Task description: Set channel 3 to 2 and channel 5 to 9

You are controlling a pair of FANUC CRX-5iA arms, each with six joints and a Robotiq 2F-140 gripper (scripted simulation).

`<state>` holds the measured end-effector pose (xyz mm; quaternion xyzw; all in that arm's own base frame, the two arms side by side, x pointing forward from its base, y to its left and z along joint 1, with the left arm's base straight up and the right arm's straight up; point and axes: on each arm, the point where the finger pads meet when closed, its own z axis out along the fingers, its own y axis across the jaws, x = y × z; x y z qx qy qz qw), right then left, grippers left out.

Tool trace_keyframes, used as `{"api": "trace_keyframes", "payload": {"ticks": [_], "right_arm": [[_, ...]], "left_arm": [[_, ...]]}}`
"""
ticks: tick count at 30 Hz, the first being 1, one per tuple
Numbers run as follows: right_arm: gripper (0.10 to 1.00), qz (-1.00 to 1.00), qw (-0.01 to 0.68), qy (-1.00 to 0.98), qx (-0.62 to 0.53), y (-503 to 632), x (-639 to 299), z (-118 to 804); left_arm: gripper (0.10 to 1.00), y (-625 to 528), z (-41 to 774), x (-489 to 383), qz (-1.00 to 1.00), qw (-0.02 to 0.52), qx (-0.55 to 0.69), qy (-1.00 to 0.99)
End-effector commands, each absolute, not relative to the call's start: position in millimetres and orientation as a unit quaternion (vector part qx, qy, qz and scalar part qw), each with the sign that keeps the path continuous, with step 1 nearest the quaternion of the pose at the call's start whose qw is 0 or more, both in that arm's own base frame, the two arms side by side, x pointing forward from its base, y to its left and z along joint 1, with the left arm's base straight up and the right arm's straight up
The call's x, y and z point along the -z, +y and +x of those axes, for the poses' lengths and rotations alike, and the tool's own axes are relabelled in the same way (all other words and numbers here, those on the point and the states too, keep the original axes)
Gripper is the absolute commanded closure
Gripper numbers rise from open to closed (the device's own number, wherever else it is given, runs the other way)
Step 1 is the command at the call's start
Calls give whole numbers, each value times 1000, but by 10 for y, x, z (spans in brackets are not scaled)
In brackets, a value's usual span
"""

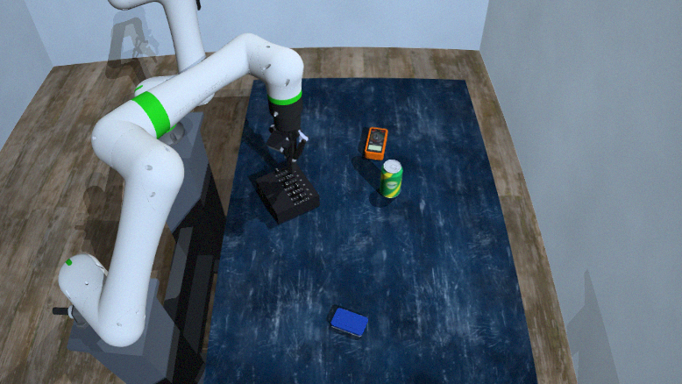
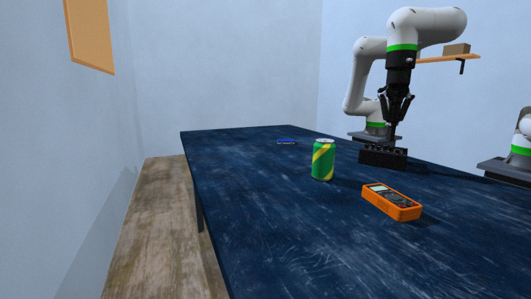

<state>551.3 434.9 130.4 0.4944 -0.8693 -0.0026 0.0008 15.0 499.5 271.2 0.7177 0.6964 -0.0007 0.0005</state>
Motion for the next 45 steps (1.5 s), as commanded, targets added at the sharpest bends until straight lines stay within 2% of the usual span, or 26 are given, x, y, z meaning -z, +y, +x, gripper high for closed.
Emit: {"api": "trace_keyframes", "payload": {"ticks": [1,16,45], "right_arm": [[999,420,0,-908,0,4378,-1314,5522],[999,238,0,-971,0,4444,-1306,5532],[999,233,0,-972,0,4446,-1296,5532]], "left_arm": [[98,4998,151,-2720,718,0,0,696],[98,4998,151,-2720,718,0,0,696],[98,4998,151,-2720,718,0,0,696]]}}
